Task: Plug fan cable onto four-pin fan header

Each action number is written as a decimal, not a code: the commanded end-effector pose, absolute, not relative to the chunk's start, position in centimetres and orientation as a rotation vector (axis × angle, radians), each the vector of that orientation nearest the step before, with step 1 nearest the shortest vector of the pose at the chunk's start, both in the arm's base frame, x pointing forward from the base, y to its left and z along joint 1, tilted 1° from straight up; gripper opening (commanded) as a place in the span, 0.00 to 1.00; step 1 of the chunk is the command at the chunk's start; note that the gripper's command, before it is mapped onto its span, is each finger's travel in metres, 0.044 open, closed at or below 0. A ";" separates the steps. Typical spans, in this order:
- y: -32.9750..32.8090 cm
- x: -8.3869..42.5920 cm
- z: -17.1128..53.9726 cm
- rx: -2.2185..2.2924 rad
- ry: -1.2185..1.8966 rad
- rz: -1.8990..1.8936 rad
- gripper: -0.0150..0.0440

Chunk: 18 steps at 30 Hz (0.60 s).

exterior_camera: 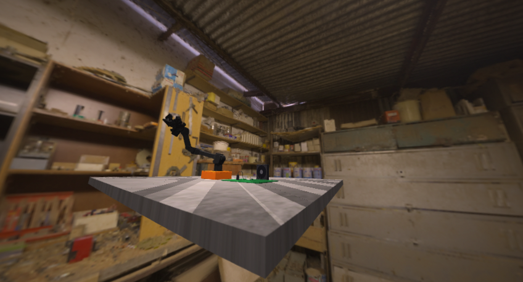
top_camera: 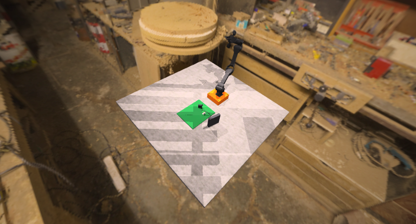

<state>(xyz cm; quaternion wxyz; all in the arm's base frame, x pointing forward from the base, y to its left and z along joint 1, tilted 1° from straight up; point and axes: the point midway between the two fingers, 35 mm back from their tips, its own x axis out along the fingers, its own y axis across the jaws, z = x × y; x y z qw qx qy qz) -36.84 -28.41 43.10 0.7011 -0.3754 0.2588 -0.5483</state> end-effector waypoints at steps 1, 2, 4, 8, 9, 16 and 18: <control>-28.4 -36.8 43.1 -0.836 0.576 -1.221 0.30; -28.4 -36.8 43.1 -0.836 0.576 -1.221 0.34; -28.4 -36.8 43.1 -0.836 0.576 -1.221 0.43; -28.6 -36.7 43.9 -0.954 0.650 -1.220 0.61; -28.4 -36.4 44.5 -0.998 0.681 -1.219 0.65; -25.1 -31.0 52.8 -1.673 1.176 -1.122 0.97; -24.2 -29.1 54.8 -1.856 1.308 -1.075 1.00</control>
